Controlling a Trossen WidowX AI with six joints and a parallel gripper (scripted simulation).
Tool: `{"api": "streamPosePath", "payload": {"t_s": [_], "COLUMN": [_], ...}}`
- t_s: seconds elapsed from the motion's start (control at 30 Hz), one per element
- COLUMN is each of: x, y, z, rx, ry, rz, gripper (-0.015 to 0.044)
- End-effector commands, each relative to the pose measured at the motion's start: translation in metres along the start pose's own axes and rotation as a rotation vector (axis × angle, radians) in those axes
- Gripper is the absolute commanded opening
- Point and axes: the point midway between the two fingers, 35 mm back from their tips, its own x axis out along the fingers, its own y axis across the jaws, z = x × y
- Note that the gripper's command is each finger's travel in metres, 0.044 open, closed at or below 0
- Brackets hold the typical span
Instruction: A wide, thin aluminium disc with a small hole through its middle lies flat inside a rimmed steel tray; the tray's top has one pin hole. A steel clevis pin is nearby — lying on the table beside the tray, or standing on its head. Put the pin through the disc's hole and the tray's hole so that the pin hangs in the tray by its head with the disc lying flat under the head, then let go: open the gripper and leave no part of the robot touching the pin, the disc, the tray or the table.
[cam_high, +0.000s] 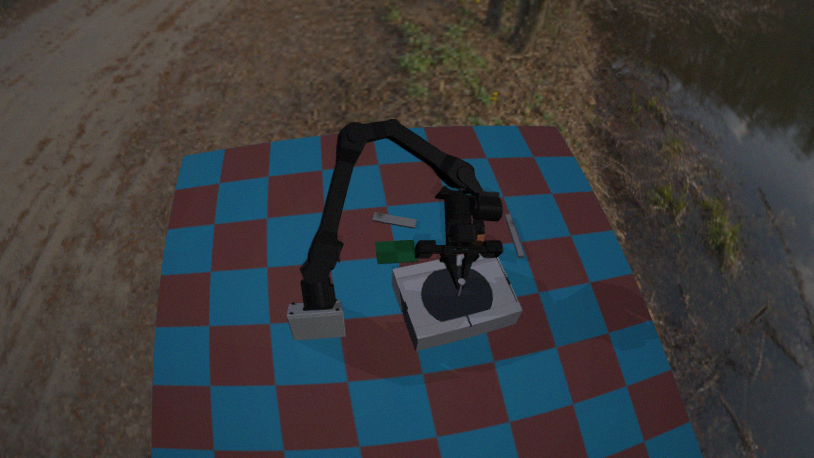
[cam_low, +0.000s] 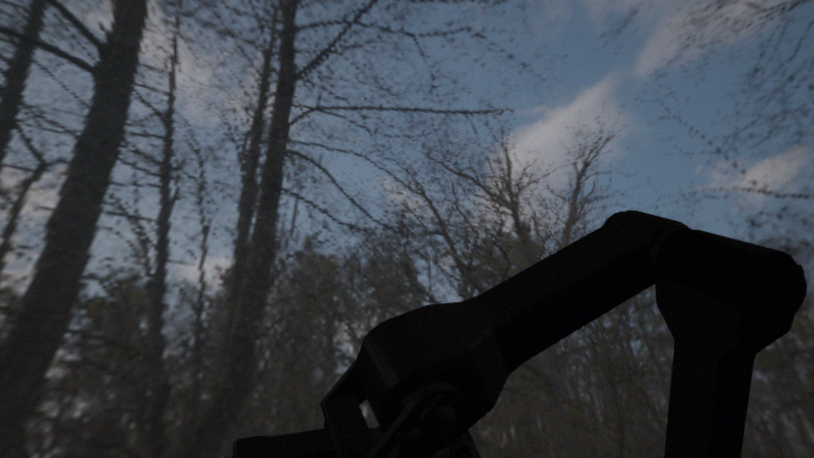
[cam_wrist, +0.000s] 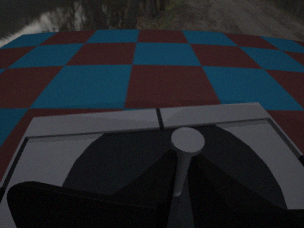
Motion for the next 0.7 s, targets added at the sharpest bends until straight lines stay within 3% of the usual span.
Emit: {"api": "streamPosePath", "payload": {"t_s": [0.0,0.67], "x": [-0.0001,0.0007], "y": [0.0001,-0.0007], "z": [0.0,-0.0025], "rx": [0.0,0.004], "ry": [0.0,0.003], "rz": [0.0,-0.001], "gripper": [0.0,0.0]}}
